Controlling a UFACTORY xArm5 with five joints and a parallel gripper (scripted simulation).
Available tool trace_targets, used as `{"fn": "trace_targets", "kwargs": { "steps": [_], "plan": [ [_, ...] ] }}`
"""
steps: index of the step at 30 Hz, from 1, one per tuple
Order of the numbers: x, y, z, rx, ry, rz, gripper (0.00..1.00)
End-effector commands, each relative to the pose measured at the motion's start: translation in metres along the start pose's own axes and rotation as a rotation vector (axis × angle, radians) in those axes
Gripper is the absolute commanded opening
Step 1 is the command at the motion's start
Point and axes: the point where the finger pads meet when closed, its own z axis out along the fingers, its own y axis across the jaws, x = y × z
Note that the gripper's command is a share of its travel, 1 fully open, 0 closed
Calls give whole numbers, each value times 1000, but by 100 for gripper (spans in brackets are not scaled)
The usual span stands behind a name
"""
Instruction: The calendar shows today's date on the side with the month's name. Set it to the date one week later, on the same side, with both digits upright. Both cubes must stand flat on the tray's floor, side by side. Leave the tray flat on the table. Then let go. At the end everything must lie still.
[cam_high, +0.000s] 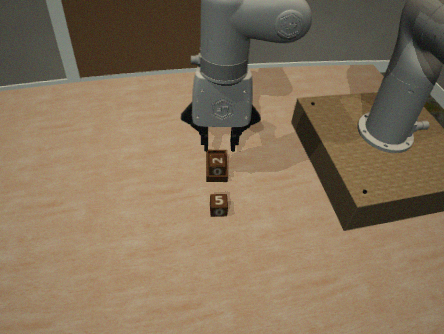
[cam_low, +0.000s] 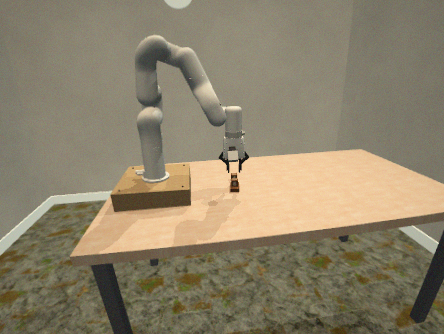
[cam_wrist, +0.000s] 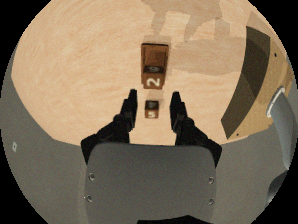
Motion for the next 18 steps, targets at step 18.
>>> {"fn": "trace_targets", "kwargs": {
  "steps": [18],
  "plan": [
    [0, -2, 26, 3, 0, 0, 49]
  ]
}}
